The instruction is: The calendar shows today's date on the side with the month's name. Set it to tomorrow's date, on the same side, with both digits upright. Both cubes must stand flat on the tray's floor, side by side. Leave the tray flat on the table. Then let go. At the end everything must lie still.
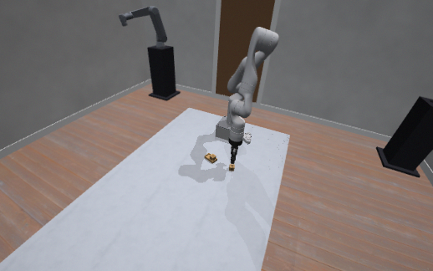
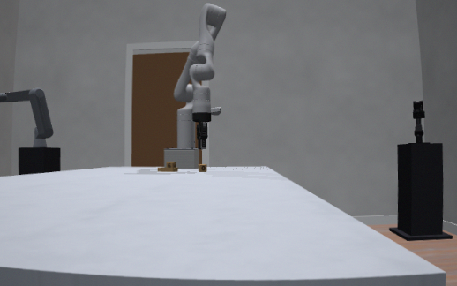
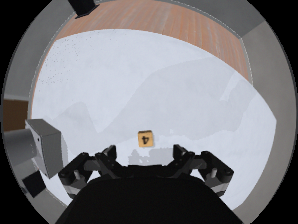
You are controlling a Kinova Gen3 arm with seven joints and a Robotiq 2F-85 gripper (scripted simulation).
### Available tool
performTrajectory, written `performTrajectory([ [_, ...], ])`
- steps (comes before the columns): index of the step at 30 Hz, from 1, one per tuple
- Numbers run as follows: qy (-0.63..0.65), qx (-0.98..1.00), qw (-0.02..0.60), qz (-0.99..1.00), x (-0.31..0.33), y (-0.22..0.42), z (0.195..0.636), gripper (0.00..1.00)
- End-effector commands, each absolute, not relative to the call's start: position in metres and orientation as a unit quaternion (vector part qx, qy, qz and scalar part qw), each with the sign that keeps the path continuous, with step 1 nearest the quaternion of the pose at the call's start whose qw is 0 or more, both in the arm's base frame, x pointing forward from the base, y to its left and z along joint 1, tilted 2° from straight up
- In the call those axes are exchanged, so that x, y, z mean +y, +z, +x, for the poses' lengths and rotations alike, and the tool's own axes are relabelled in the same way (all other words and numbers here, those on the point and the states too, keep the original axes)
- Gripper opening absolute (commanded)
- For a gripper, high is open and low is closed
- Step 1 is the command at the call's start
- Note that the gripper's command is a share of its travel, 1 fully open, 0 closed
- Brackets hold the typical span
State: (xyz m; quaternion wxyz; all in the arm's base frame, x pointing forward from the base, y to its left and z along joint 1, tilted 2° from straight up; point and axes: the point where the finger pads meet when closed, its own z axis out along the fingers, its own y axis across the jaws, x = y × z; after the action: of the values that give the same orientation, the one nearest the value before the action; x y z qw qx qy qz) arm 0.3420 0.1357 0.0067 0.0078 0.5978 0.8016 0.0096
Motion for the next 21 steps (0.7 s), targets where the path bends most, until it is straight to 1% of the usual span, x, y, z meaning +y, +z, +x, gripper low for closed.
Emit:
performTrajectory([
  [1, 0.008, 0.79, 0.008, 0.613, 0.136, 0.0066, 0.3409, 1.0],
  [10, 0.003, 0.721, 0.005, 0.693, 0.1333, 0.0063, 0.3381, 1.0],
  [21, -0.001, 0.541, 0.004, 0.841, 0.1309, 0.0082, 0.3354, 1.0],
])
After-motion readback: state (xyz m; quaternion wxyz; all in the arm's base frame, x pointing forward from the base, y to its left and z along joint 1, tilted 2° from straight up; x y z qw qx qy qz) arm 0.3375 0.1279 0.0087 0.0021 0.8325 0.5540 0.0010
